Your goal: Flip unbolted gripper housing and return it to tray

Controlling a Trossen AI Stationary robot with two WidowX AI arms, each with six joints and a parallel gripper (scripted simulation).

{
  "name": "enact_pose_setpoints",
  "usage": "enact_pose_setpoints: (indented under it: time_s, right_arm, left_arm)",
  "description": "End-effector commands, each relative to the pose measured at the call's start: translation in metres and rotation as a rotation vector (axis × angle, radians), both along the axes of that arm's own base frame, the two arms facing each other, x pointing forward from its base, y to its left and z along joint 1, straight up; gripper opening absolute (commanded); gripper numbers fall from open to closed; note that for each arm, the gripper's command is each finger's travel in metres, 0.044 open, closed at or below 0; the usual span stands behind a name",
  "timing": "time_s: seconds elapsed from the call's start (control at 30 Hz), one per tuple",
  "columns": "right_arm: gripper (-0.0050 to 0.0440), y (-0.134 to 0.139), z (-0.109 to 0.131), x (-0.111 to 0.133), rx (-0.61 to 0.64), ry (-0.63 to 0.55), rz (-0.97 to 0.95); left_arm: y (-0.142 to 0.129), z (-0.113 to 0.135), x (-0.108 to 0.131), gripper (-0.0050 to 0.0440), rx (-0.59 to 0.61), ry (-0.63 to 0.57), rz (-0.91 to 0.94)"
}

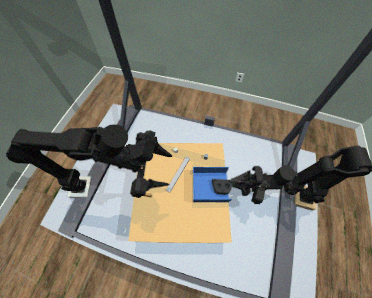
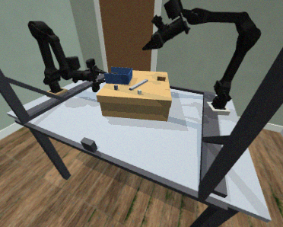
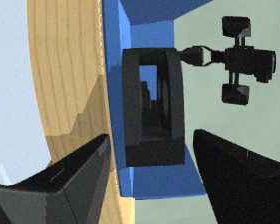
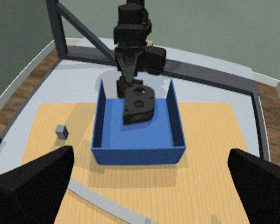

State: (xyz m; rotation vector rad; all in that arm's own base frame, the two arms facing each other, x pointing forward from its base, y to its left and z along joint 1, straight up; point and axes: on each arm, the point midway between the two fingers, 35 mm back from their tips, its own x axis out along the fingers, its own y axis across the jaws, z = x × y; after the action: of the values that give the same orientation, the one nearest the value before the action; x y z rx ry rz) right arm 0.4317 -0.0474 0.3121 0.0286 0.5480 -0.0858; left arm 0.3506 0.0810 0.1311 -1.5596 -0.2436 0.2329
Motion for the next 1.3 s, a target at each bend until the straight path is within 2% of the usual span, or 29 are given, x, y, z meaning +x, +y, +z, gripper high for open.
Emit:
enact_pose_setpoints:
  time_s: [0.0,0.23,0.57,0.8,0.87,0.93,1.27]
  right_arm:
    - [0.0437,0.0,0.013,-0.003,-0.008,-0.03,0.0]
    - [0.0437,0.0,0.013,-0.003,-0.008,-0.03,0.0]
    - [0.0437,0.0,0.013,-0.003,-0.008,-0.03,0.0]
    - [0.0437,0.0,0.013,-0.003,-0.008,-0.03,0.0]
    - [0.0437,0.0,0.013,-0.003,-0.008,-0.03,0.0]
    - [0.0437,0.0,0.013,-0.003,-0.008,-0.03,0.0]
    - [0.0437,0.0,0.013,-0.003,-0.008,-0.03,0.0]
  left_arm:
    - [-0.001,0.005,-0.002,0.0214,0.003,-0.015,0.0]
    - [-0.011,0.002,-0.037,0.0214,0.003,-0.007,0.003]
    - [-0.009,0.002,-0.03,0.0214,0.001,-0.008,0.002]
    - [-0.006,0.005,-0.03,0.0046,0.001,-0.008,0.002]
    - [-0.006,0.005,-0.03,0.0046,0.001,-0.008,0.002]
    - [-0.006,0.004,-0.03,0.0,0.001,-0.008,0.002]
    - [0.0,0.006,-0.03,0.0,0.001,-0.008,0.002]
